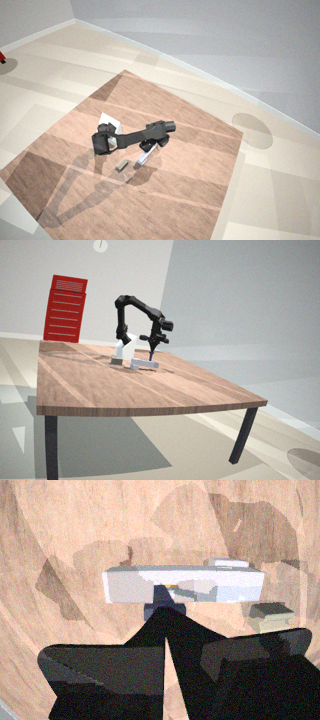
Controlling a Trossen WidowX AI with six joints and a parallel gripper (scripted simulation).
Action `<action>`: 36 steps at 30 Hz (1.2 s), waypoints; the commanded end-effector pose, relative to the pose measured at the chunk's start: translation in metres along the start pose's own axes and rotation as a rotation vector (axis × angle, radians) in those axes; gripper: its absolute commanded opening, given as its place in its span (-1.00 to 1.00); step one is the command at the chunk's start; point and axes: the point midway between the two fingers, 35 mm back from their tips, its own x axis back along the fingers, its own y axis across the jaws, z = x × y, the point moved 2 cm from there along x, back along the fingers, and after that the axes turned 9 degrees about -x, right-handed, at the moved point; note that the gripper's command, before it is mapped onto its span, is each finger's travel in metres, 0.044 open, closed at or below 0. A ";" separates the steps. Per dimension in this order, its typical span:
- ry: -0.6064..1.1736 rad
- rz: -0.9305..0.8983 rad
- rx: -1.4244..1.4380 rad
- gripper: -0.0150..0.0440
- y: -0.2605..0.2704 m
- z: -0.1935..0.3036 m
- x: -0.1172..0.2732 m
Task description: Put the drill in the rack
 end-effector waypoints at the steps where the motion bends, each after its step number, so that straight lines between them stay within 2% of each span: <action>1: 0.007 0.008 0.004 -0.49 -0.002 0.003 -0.002; 36: 0.007 0.008 0.004 -0.49 -0.001 0.002 -0.009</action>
